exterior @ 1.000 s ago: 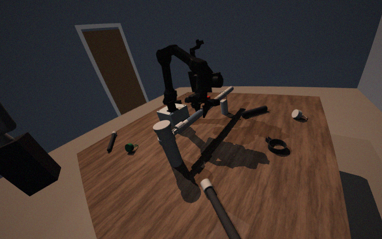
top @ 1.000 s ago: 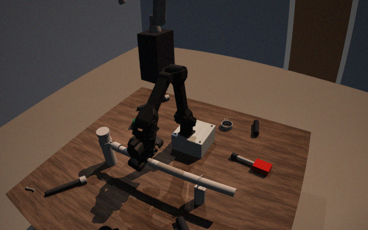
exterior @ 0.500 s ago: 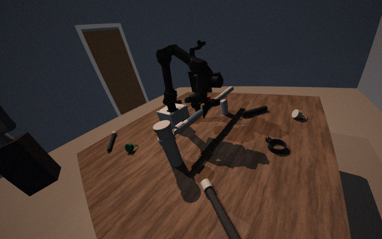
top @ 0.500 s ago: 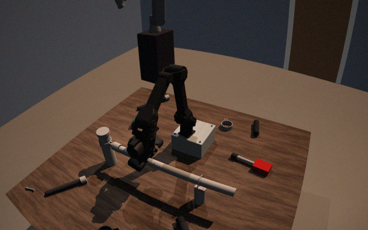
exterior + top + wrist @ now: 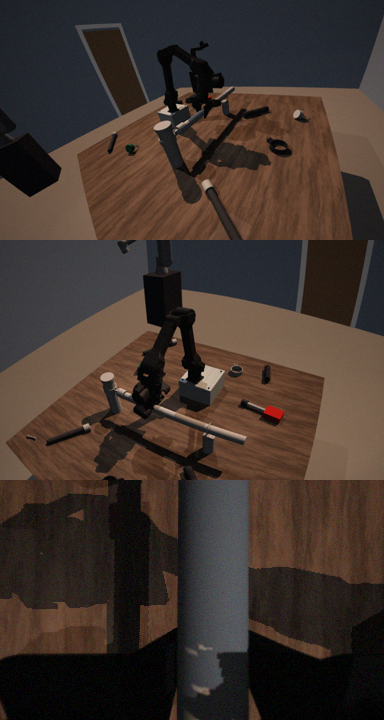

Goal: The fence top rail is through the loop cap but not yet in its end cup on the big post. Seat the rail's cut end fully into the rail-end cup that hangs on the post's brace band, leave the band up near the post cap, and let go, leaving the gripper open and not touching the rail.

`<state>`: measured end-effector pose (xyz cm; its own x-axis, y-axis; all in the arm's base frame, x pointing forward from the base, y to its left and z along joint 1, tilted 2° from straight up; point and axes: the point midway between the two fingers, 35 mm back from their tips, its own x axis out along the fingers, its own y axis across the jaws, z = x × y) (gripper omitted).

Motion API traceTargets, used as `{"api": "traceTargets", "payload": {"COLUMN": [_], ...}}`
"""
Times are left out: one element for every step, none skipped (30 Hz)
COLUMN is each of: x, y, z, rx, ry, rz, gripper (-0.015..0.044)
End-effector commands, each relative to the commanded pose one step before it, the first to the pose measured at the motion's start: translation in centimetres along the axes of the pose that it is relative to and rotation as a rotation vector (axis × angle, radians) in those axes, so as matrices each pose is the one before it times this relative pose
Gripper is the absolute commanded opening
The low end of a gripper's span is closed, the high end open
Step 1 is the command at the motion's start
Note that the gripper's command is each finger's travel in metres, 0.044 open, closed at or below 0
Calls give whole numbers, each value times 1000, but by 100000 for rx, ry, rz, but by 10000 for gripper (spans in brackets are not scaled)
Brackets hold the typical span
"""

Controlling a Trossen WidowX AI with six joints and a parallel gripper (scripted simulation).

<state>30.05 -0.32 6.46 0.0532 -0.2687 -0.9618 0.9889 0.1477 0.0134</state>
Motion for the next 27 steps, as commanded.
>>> {"api": "traceTargets", "payload": {"x": [-140, 66, 67, 0, 0, 0, 0, 0, 2, 3, 3, 3, 4, 4, 6, 6, 5, 2, -2, -5, -5, -5, -5, -6, -11, -17, -23], "y": [-65, 33, 31, -1, 0, 0, 0, 0, -1, -1, -2, -3, -4, -3, -2, -3, -1, -1, -1, -2, -2, -4, -5, -8, -10, -10, -10], "z": [538, -271, -270, 0, 0, 0, 0, 0, 11, 22, 33, 43, 52, 61, 66, 67, 68, 68, 70, 66, 66, 67, 67, 67, 69, 65, 61], "rx": [316, -150, -150, 0, 0, 0, 0, 0, 0, 0, 0, 0, 0, 0, 0, 0, 0, 0, 0, 0, 0, 0, 0, 0, 0, 0, 0], "ry": [-1334, 649, 648, -1, 0, 0, 0, 0, -1, -1, -2, -3, -4, -4, -5, -5, -5, -5, -5, -5, -5, -6, -6, -6, -6, -6, -5], "rz": [78, -35, -41, -3, 0, 0, 0, 0, 0, 0, 0, 0, 0, 0, 0, 0, 0, 0, 0, 0, 0, 0, 0, 0, 0, 0, 0], "gripper": [0, 0, 0, 0, 0, 0, 0, 0, 0, 0, 0, 0, 0, 0, 0, 0, 0, 0, 0, 0, 0, 0, 0, 0, 0, 0, 0]}}
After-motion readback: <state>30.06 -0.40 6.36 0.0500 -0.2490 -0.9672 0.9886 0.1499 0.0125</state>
